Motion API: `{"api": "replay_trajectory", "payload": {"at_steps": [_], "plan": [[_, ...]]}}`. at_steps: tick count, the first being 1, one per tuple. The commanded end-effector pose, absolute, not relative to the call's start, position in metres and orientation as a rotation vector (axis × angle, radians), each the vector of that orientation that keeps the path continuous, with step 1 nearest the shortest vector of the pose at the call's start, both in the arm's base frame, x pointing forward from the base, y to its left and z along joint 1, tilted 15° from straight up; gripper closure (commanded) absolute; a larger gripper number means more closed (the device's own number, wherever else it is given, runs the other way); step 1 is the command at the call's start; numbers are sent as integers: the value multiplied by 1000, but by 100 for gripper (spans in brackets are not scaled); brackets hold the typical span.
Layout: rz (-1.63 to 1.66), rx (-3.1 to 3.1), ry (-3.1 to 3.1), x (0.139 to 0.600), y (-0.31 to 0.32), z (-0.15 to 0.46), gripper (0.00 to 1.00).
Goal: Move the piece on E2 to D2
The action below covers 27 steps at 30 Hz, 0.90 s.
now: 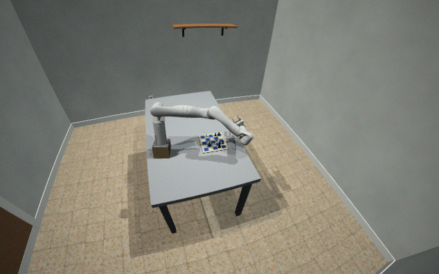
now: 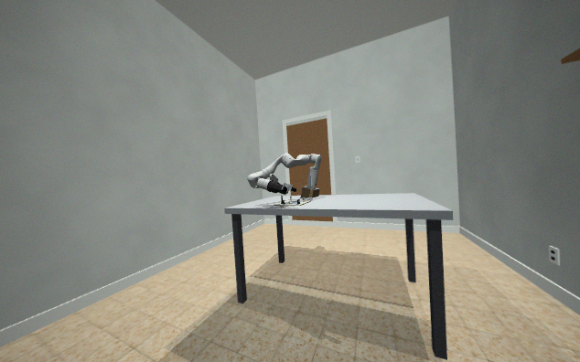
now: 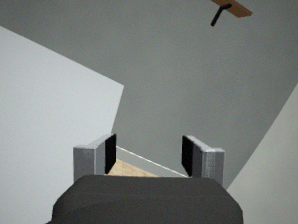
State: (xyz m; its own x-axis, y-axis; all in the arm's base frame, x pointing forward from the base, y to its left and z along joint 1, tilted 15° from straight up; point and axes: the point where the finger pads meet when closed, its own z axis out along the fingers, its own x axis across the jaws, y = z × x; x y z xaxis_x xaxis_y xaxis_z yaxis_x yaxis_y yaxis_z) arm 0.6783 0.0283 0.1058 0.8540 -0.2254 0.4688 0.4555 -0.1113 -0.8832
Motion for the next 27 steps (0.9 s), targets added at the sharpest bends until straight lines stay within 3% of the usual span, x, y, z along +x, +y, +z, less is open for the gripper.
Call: {"api": "replay_trajectory", "payload": {"at_steps": [1,27], "plan": [[-591,-1584,-179,678,19,105,0],[-548,-1647,-161,658,-24,80,0]]}}
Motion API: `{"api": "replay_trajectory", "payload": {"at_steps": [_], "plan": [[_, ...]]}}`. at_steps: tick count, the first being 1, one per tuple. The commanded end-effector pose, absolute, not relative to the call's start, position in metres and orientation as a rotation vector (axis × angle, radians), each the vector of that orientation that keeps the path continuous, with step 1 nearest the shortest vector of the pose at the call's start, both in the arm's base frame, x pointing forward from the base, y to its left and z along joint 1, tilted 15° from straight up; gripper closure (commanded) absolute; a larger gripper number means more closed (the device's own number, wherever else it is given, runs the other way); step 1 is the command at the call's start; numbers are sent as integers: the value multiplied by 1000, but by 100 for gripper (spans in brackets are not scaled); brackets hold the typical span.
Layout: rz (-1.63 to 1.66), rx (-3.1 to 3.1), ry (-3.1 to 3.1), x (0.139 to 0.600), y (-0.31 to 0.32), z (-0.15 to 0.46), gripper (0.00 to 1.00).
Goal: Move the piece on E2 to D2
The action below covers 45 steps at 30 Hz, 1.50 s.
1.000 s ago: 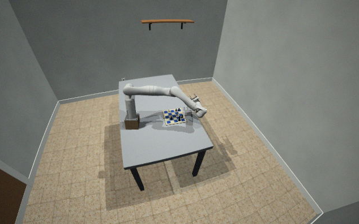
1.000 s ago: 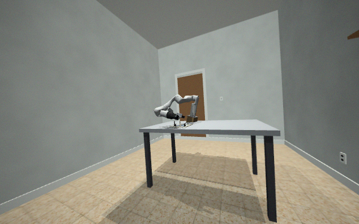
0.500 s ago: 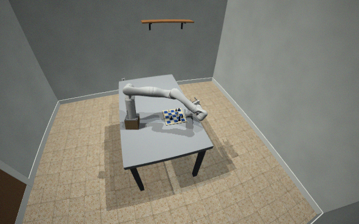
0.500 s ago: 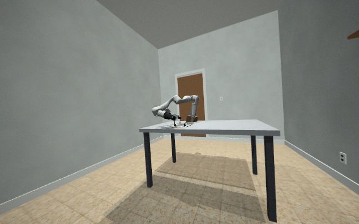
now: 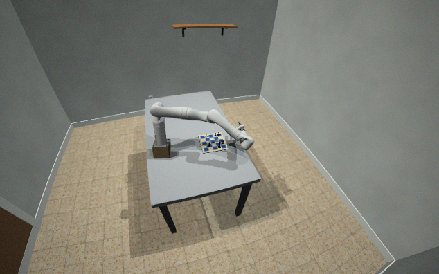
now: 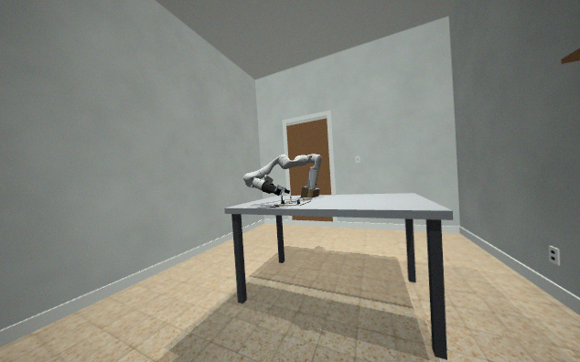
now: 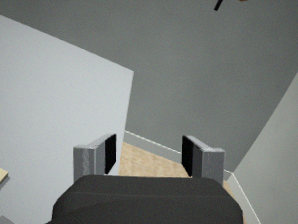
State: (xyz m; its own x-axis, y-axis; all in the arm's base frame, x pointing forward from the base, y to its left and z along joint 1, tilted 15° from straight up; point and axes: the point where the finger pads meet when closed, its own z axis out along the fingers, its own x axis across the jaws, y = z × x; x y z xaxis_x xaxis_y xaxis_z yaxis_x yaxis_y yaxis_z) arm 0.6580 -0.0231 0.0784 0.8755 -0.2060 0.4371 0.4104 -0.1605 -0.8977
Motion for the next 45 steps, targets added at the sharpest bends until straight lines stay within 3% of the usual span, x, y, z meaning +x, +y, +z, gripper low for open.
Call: {"api": "replay_trajectory", "payload": {"at_steps": [1,45], "plan": [[-525,-1677,-150,647,-45,68,0],[-428,-1784,-95,601,-115,24,0]]}}
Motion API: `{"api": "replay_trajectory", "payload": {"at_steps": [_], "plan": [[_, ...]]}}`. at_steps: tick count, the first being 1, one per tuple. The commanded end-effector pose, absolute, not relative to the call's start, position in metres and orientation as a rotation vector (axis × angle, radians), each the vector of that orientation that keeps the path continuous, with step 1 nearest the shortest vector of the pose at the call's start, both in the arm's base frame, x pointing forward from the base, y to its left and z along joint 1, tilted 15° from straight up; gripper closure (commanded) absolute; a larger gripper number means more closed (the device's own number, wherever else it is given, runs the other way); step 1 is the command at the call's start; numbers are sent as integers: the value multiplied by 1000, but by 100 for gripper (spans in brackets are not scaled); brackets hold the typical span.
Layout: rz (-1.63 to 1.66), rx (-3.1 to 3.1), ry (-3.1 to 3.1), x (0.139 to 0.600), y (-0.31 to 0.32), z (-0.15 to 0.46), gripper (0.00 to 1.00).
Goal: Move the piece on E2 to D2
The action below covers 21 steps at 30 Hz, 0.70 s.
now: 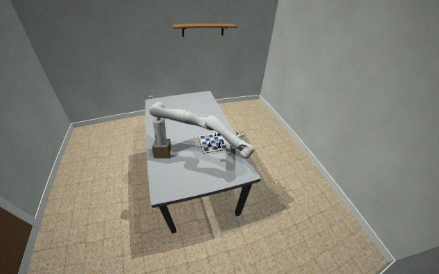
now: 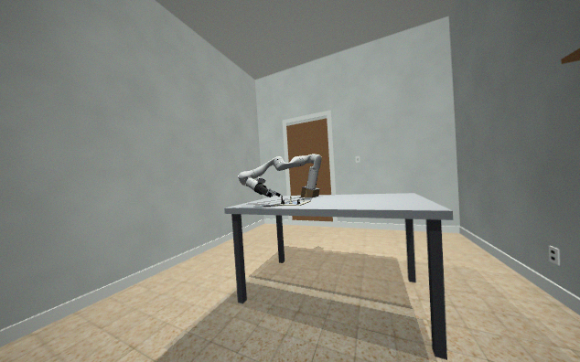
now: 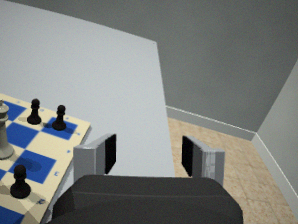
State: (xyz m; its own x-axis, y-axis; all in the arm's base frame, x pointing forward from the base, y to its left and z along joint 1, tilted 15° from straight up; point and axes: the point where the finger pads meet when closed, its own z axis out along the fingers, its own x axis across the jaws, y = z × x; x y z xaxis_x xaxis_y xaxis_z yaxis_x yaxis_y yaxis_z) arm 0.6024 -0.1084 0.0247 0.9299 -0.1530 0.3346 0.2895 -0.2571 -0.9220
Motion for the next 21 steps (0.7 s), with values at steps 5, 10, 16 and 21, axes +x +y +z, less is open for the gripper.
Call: {"api": "replay_trajectory", "payload": {"at_steps": [5,10,16,21], "plan": [[-428,-1784,-95,601,-115,24,0],[-404,-1807,-80,589,-130,15,0],[-380,-1829,-64,577,-144,6,0],[-380,-1829,-64,577,-144,6,0]]}}
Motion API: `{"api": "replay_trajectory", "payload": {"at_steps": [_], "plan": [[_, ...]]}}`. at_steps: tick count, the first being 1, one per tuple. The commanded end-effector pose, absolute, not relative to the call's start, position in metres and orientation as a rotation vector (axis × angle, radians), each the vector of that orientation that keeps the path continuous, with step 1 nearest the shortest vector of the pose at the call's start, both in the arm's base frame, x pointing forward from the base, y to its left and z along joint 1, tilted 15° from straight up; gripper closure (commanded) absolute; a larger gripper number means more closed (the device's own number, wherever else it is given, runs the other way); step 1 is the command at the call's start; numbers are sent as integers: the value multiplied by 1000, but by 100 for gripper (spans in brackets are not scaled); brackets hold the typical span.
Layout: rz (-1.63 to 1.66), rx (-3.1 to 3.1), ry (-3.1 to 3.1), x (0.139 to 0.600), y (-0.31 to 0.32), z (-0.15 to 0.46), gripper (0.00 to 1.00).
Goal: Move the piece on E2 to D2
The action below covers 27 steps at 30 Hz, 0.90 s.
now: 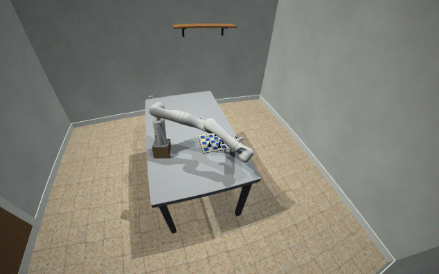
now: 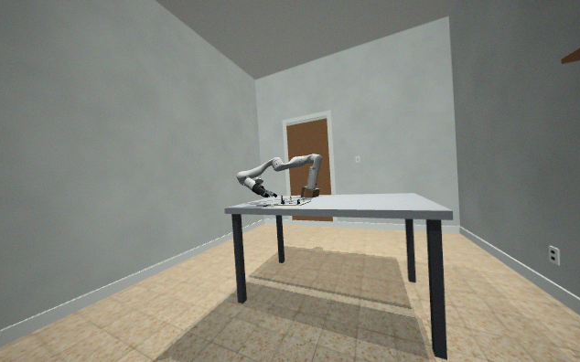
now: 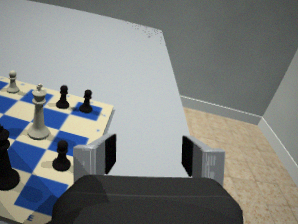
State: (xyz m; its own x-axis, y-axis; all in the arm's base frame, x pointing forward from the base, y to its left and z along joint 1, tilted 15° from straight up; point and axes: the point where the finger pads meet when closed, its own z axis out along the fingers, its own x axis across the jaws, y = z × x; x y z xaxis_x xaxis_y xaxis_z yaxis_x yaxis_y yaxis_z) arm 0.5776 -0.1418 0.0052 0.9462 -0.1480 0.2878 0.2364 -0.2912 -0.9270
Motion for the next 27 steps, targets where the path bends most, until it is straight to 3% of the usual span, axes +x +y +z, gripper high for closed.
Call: {"api": "replay_trajectory", "payload": {"at_steps": [1,27], "plan": [[-380,-1829,-64,577,-144,6,0],[-312,-1884,-17,544,-180,-17,0]]}}
